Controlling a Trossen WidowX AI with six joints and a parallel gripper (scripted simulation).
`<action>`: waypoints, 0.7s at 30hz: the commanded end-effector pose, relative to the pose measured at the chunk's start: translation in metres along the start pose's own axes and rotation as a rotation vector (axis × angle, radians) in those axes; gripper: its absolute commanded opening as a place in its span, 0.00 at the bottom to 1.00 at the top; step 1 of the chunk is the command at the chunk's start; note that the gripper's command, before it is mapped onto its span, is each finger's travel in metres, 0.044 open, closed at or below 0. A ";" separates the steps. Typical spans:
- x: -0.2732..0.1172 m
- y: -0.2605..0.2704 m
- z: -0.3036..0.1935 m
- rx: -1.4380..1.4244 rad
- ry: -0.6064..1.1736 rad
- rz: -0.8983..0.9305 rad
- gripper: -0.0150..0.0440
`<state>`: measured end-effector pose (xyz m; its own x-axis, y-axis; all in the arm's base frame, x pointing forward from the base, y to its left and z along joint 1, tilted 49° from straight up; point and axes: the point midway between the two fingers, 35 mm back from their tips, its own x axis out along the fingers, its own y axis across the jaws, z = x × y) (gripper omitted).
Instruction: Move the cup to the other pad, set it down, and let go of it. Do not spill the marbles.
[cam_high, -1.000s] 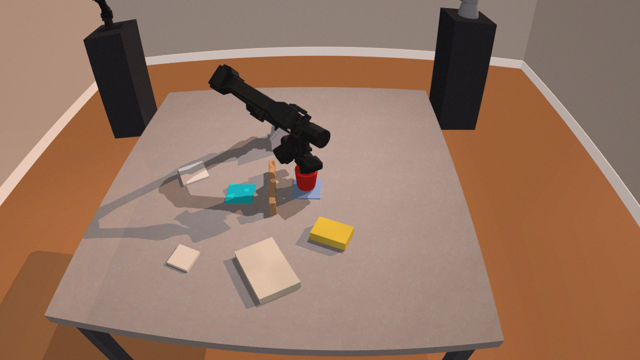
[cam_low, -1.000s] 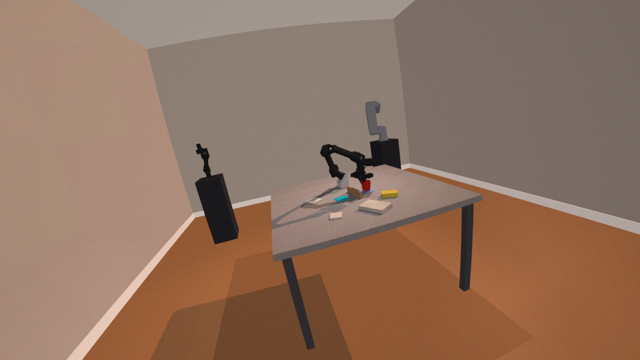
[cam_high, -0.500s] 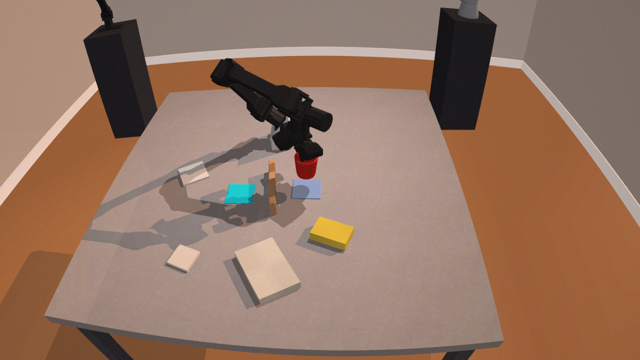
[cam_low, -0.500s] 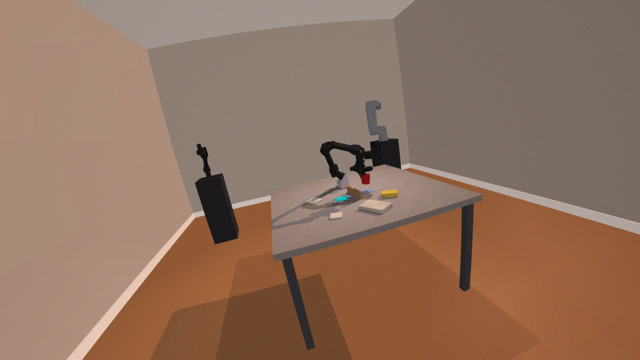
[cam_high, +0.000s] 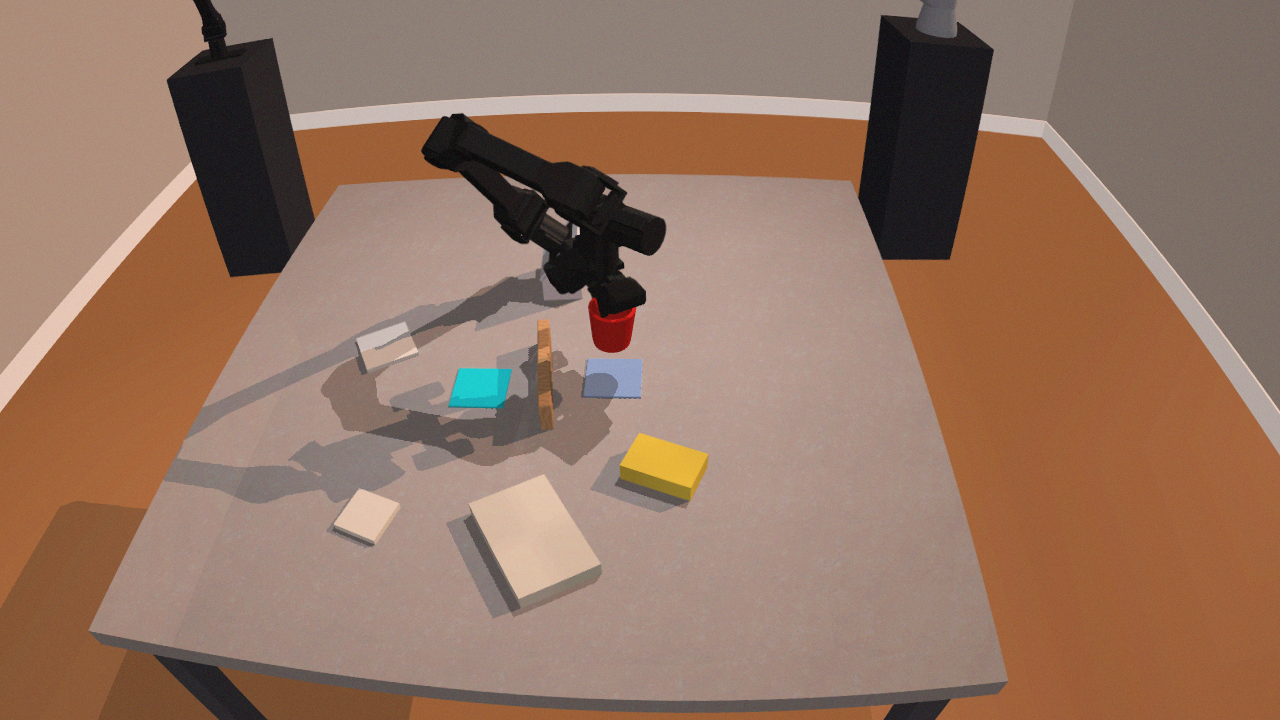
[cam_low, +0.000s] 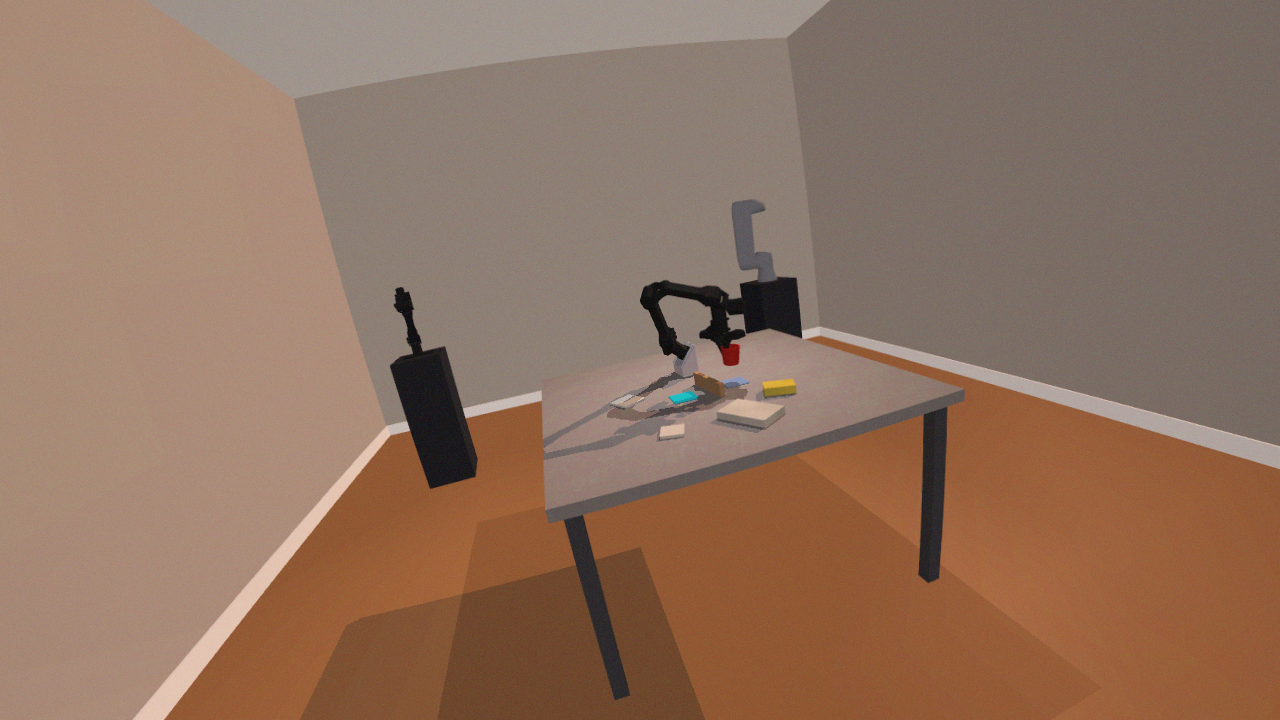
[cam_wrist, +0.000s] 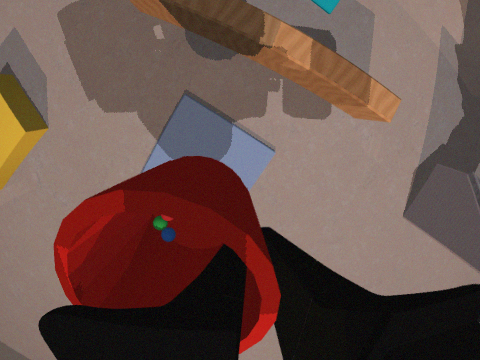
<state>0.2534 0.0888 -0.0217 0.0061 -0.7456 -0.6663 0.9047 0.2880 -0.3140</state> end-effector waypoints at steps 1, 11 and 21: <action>0.000 0.000 0.000 0.000 0.000 -0.001 0.25; 0.000 -0.003 0.007 0.001 0.001 -0.002 0.25; -0.003 -0.010 0.030 0.004 0.002 -0.004 0.25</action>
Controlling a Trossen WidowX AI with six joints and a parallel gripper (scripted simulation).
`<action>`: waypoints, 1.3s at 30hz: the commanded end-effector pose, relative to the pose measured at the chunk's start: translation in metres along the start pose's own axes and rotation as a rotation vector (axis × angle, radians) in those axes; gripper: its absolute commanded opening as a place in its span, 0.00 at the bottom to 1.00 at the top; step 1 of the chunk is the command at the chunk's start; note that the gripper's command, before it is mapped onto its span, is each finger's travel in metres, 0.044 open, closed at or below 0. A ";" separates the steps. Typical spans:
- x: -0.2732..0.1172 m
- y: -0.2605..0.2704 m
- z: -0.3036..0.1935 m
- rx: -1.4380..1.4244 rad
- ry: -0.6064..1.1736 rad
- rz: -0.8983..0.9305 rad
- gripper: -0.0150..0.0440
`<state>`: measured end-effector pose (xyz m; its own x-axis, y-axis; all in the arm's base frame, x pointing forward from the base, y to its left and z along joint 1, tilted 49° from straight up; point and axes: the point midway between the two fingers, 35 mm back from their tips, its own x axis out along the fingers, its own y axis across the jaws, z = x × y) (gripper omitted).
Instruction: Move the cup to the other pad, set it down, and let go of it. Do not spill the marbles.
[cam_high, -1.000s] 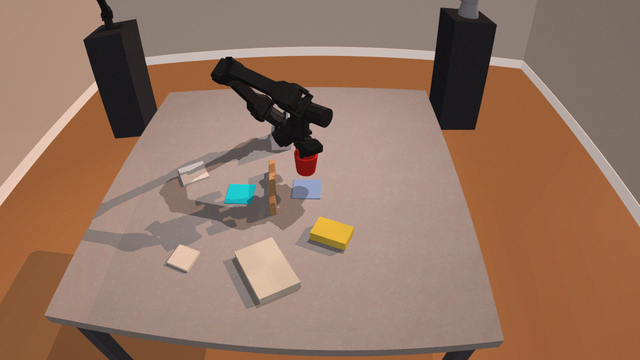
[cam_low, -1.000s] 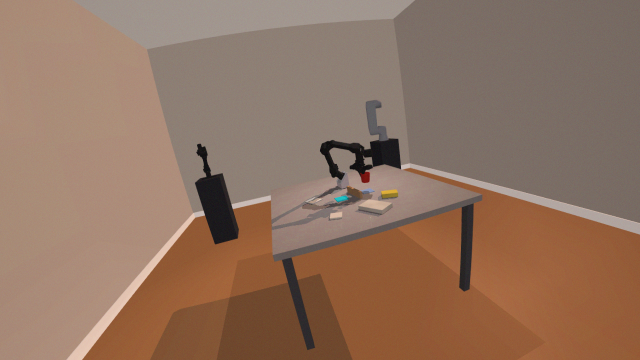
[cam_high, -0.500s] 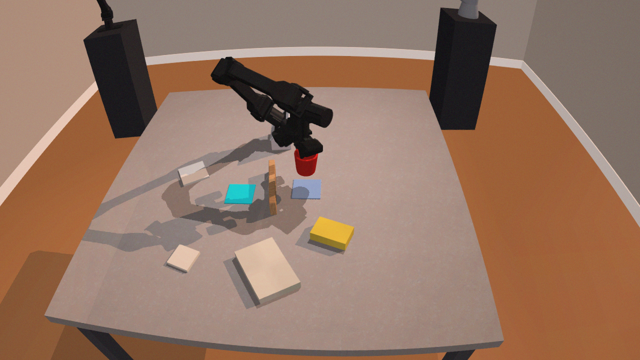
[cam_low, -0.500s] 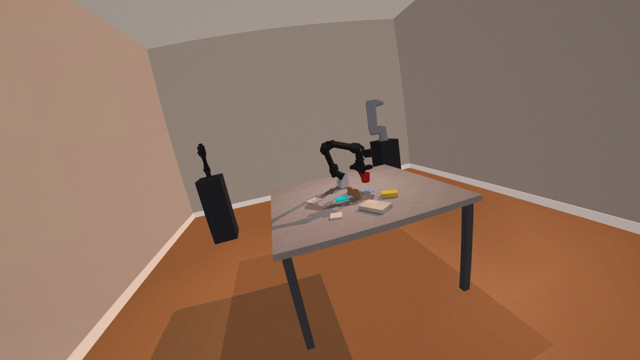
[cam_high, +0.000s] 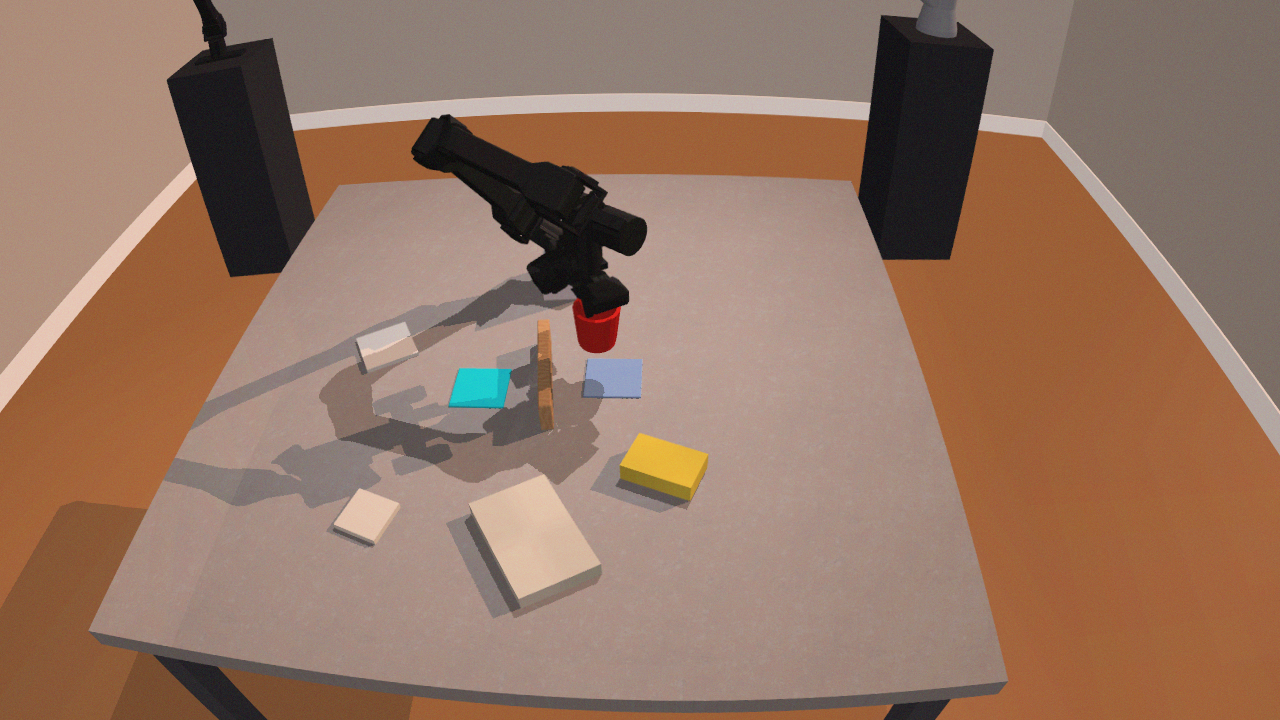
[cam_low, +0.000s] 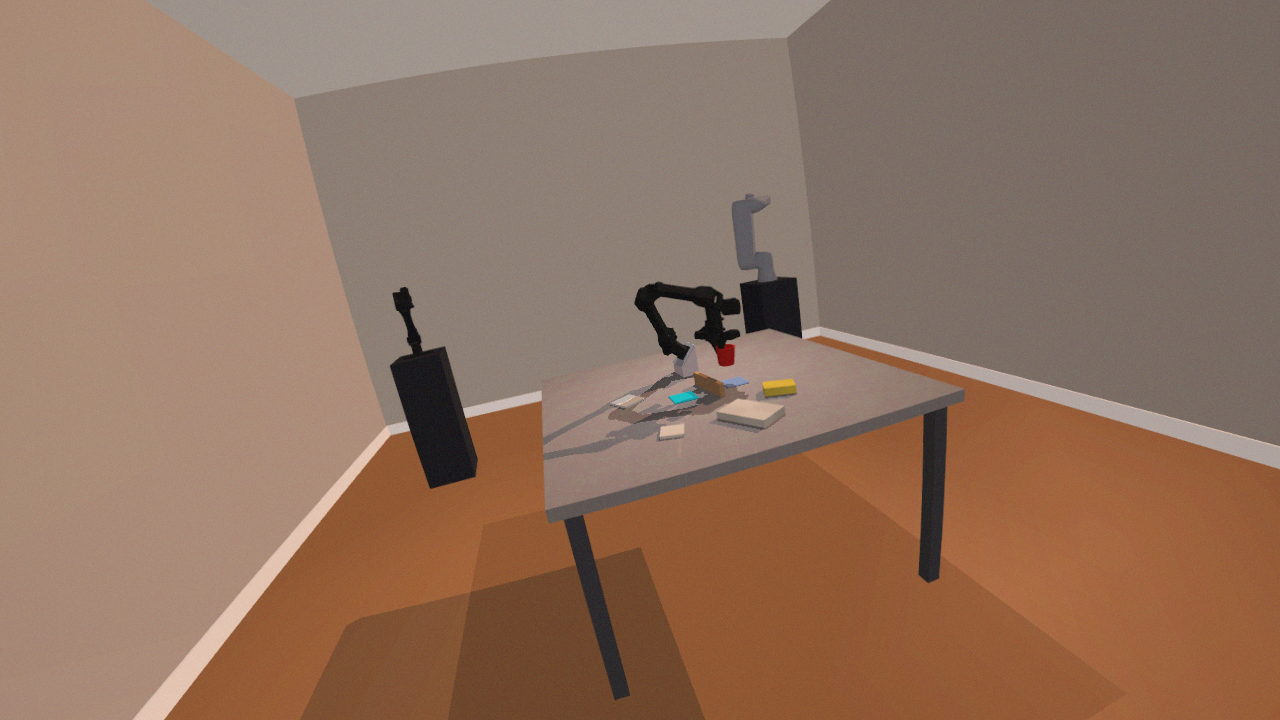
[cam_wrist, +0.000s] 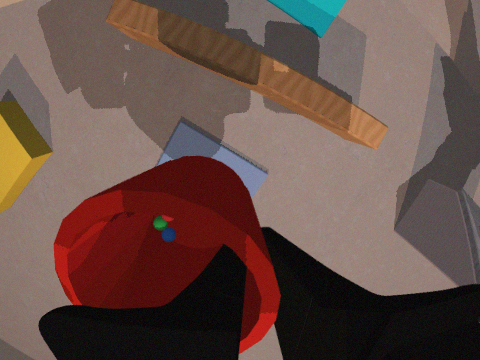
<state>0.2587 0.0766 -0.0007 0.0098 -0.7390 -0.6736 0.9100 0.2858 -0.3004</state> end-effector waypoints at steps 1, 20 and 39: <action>0.002 -0.005 0.008 -0.008 -0.005 -0.011 0.25; -0.002 -0.019 0.052 -0.007 -0.006 -0.013 0.25; -0.005 -0.036 0.099 -0.008 -0.008 -0.015 0.25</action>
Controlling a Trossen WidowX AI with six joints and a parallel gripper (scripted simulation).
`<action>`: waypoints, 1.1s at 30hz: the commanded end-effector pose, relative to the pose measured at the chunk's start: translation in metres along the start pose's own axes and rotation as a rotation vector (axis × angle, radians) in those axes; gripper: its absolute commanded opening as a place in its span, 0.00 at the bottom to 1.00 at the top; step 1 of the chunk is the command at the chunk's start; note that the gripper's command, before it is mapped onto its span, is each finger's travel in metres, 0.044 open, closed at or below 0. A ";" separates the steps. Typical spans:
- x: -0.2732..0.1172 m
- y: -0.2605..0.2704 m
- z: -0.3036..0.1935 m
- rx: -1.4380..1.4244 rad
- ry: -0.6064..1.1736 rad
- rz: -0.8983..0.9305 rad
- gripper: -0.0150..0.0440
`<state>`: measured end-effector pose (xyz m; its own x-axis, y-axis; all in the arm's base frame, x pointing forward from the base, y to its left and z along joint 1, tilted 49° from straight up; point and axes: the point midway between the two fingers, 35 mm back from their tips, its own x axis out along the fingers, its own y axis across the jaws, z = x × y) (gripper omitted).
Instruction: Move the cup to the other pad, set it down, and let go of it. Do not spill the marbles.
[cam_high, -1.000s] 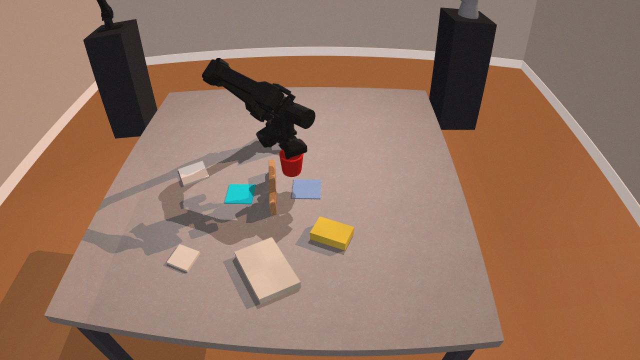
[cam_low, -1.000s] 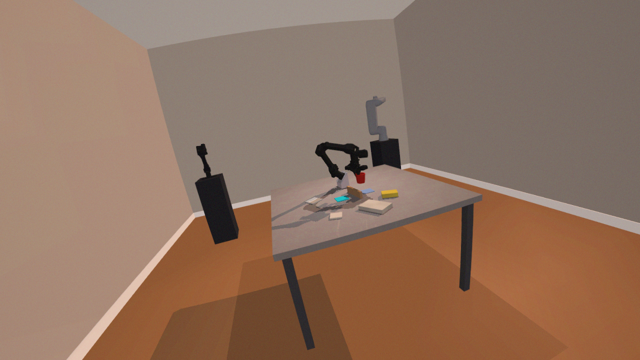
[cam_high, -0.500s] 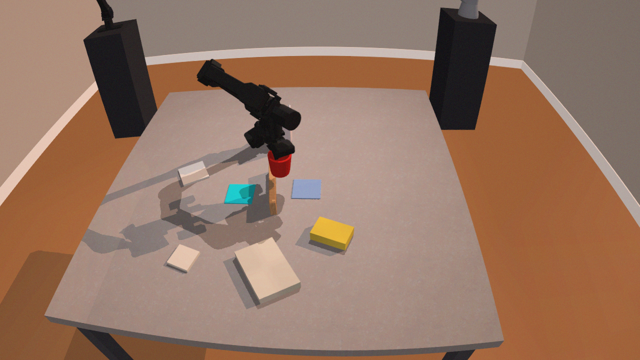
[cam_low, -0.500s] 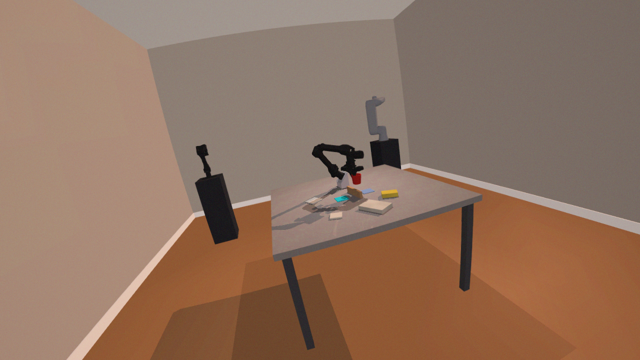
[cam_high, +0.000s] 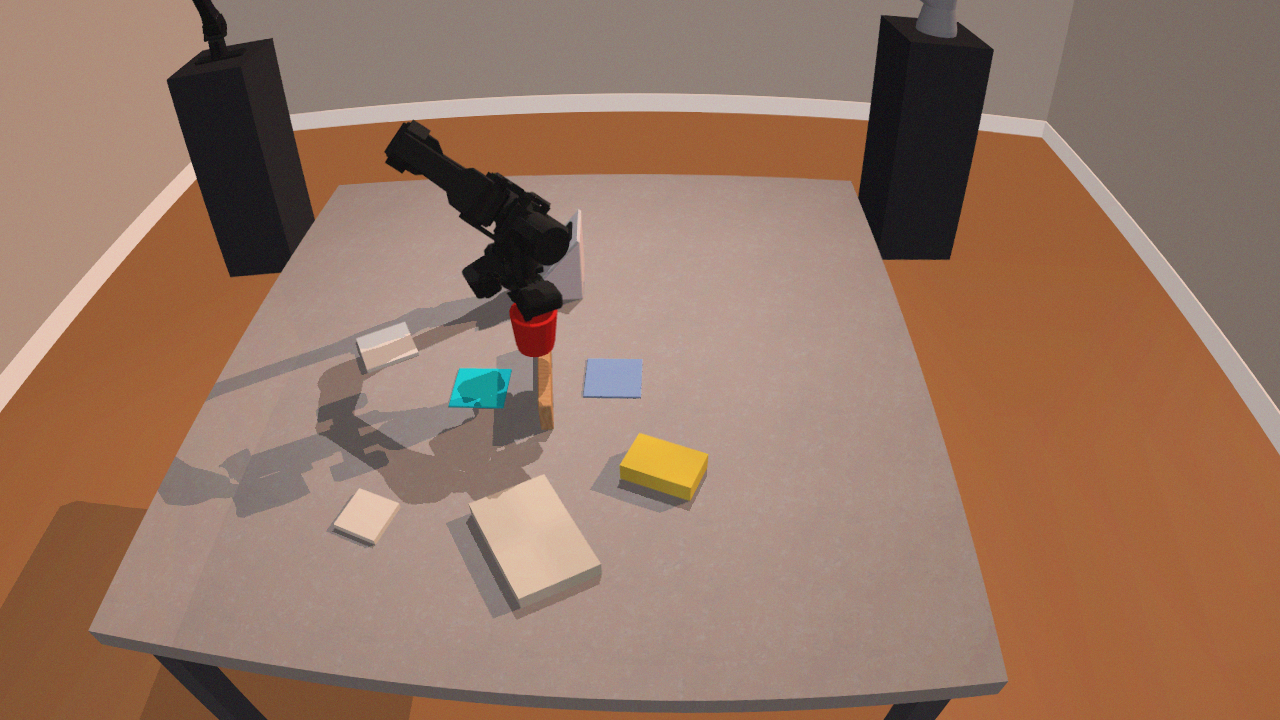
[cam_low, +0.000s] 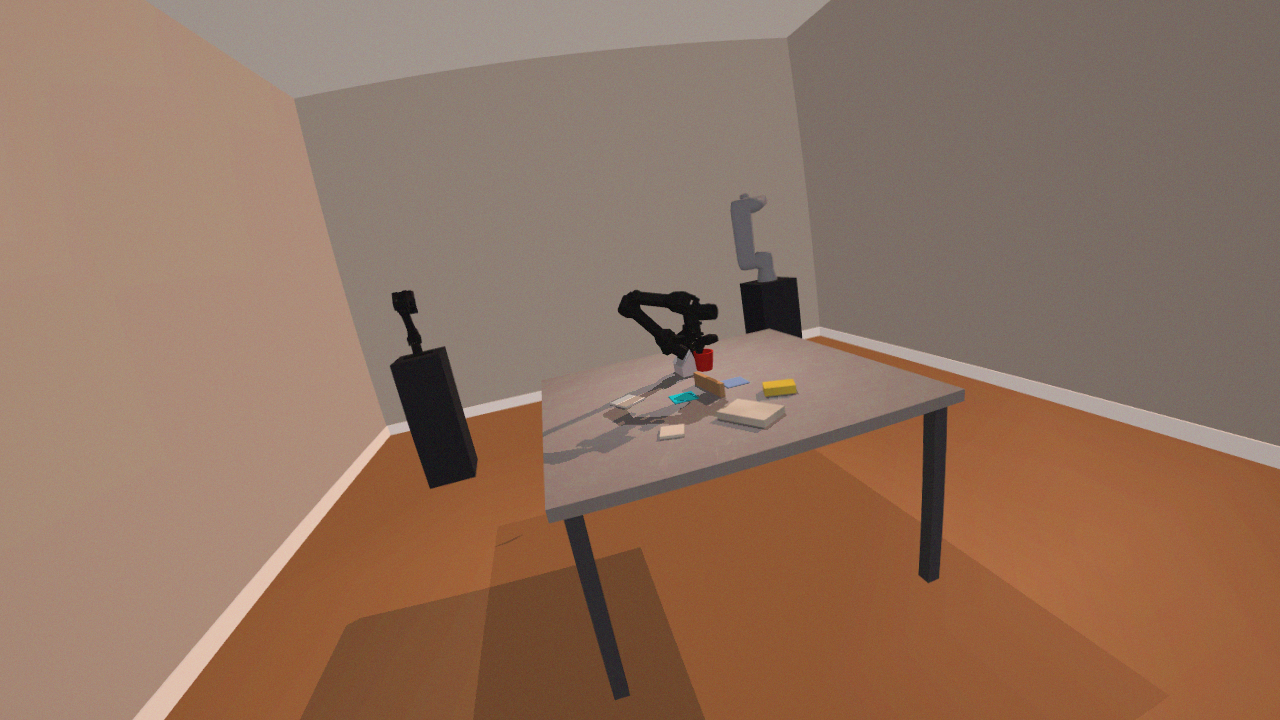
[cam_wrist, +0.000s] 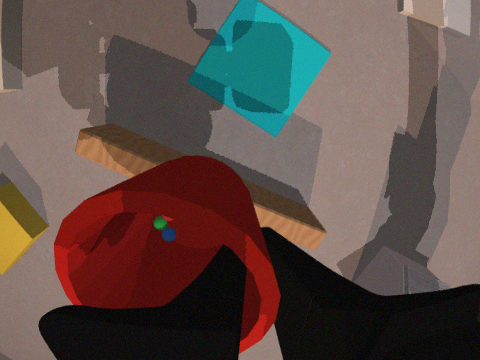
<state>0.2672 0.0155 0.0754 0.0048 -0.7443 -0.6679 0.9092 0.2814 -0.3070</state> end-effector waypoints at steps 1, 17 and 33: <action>0.001 -0.005 0.009 -0.005 -0.003 -0.007 0.25; 0.002 -0.023 0.049 -0.006 -0.004 -0.008 0.25; 0.004 -0.044 0.090 -0.005 -0.007 -0.009 0.25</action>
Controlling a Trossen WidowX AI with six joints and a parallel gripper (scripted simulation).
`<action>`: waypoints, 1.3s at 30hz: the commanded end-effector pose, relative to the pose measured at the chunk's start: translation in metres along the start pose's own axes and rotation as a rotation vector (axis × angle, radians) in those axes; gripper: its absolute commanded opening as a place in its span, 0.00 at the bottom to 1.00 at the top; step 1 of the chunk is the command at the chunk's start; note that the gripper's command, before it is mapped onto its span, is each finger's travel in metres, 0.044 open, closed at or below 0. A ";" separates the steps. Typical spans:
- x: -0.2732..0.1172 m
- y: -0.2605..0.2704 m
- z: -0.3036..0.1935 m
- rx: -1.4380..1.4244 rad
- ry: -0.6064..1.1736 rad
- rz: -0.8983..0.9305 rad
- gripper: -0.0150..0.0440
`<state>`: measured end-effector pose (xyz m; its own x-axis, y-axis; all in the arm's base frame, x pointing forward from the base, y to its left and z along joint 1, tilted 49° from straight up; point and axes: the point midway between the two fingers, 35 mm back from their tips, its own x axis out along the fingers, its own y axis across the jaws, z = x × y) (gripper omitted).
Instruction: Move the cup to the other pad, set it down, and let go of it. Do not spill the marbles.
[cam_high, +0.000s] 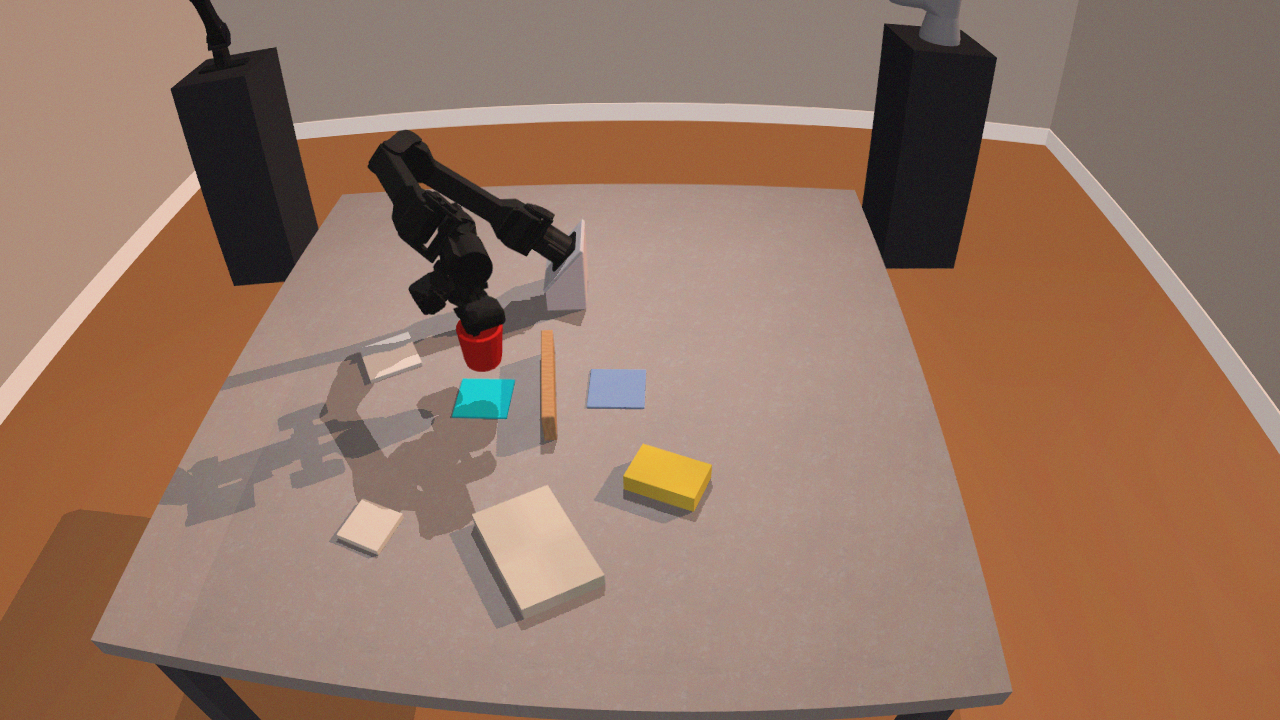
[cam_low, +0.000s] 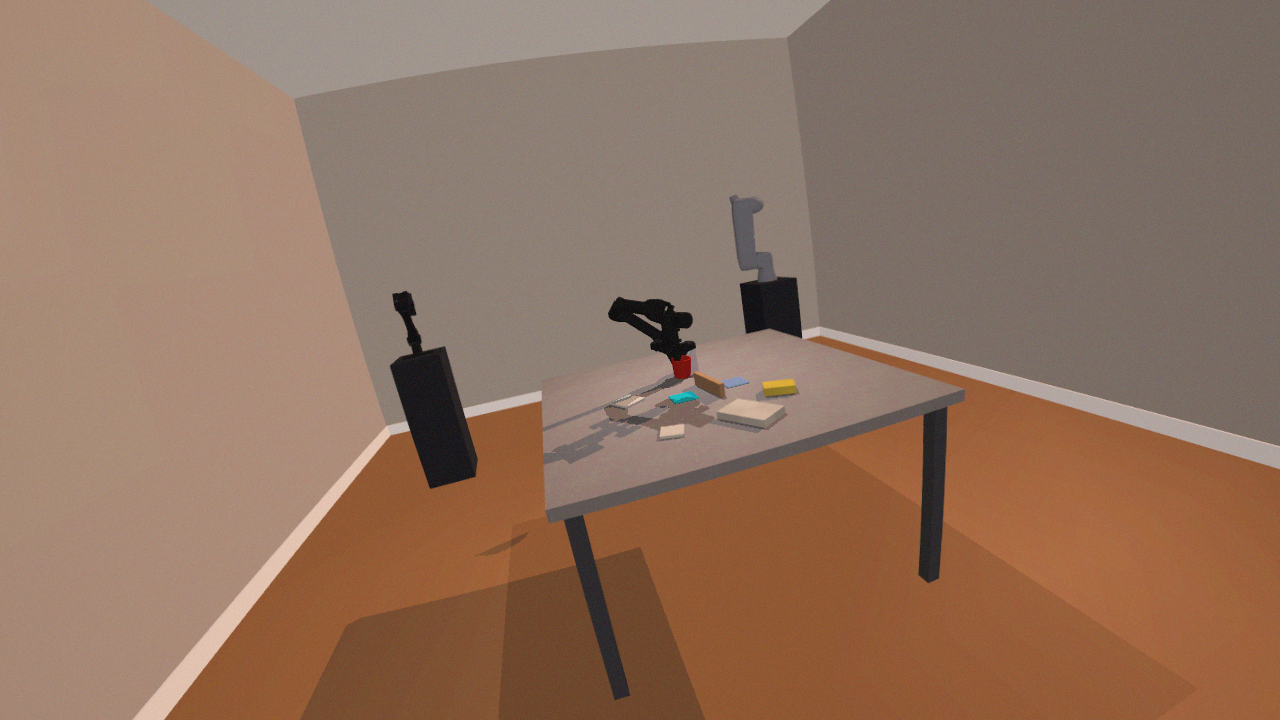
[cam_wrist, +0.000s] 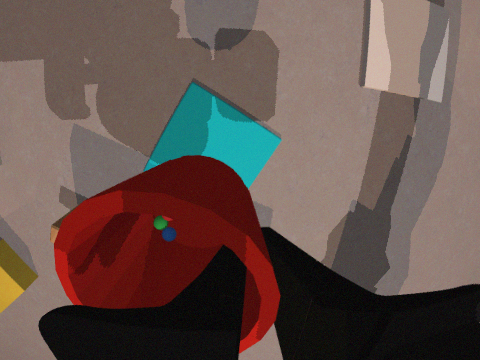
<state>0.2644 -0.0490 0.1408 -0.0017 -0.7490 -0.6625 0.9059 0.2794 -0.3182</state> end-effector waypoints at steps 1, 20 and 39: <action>0.000 -0.004 0.010 0.002 -0.003 0.000 0.25; 0.021 -0.003 0.011 0.003 -0.003 0.001 0.25; 0.046 -0.003 0.012 0.003 -0.004 0.001 0.25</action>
<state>0.2690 -0.0873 0.1227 0.0083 -0.7482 -0.6635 0.9102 0.2804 -0.3048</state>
